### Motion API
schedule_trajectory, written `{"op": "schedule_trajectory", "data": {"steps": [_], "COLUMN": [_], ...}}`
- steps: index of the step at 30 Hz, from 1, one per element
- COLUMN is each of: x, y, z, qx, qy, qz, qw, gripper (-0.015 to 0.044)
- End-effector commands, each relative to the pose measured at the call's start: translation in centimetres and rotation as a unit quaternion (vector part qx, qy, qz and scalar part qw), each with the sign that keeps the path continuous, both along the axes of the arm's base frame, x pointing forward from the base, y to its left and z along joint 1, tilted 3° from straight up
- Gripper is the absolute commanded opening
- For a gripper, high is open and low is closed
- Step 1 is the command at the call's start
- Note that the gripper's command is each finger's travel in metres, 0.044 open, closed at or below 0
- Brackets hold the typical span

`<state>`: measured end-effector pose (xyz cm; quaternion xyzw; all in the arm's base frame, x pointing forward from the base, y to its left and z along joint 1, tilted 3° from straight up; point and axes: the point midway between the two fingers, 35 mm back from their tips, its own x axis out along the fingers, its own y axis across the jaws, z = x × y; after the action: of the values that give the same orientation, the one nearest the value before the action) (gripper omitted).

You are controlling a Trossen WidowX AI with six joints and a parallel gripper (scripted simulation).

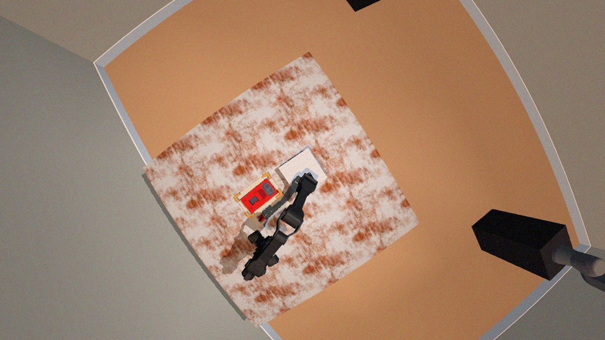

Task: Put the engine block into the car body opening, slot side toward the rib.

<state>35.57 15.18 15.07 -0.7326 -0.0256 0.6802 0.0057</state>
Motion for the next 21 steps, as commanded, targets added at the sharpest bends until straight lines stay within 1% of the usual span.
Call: {"op": "schedule_trajectory", "data": {"steps": [1,6,16,21], "x": [0.0,0.1,0.1,-0.2], "y": [0.0,0.1,0.1,0.1], "z": [0.6,-1.8,-1.5,-1.6], "qx": [0.001,0.001,0.002,0.003], "qy": [-0.004,-0.004,-0.025,-0.074], "qz": [0.002,0.002,0.001,0.000], "qw": [1.000,1.000,1.000,0.997], "gripper": [0.0000,0.0000,0.0000,0.0000]}}
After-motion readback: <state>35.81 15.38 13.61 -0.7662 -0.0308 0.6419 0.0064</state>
